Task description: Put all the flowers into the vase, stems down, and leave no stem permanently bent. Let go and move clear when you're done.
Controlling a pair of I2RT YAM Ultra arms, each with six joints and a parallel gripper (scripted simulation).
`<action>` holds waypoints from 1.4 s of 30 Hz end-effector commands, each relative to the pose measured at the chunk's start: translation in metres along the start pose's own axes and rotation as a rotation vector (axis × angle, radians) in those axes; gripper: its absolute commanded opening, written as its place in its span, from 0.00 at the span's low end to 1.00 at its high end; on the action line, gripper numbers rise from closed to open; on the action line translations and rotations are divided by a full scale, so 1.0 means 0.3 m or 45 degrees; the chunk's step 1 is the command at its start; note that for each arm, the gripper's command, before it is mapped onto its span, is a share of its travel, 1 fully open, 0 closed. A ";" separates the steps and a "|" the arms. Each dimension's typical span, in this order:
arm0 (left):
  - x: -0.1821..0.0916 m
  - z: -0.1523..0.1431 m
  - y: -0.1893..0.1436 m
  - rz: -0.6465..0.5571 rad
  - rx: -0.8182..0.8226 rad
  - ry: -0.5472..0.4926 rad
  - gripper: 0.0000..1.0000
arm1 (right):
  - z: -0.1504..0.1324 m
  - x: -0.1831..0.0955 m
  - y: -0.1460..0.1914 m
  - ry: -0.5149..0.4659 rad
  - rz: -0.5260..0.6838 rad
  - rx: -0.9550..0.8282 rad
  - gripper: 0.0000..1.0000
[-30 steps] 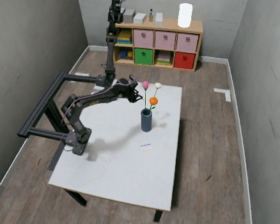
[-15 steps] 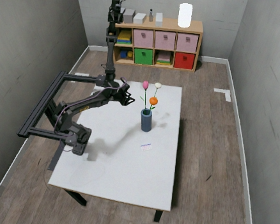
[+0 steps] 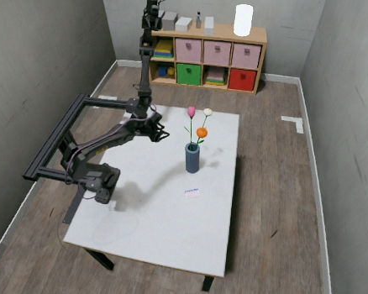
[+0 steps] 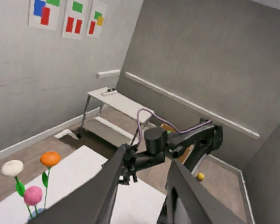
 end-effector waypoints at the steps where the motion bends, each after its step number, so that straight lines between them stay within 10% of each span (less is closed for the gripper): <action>1: 0.016 0.005 -0.003 -0.004 -0.008 0.014 0.30 | 0.024 -0.027 0.003 -0.041 0.003 0.019 0.60; 19: 0.016 0.005 -0.003 -0.004 -0.008 0.014 0.30 | 0.015 0.013 -0.036 -0.022 -0.039 0.033 0.60; 42: 0.016 0.005 -0.003 -0.004 -0.008 0.014 0.30 | -0.076 0.012 -0.497 0.078 -0.560 0.287 0.60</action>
Point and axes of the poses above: on each arm, the point where the finger pads meet when closed, its own x axis out along the fingers, its own y axis across the jaws, z = x × y, the point moved 6 cm from there along -x, back along the fingers, and after that the axes turned 2 degrees about x, right-handed, at the moved point
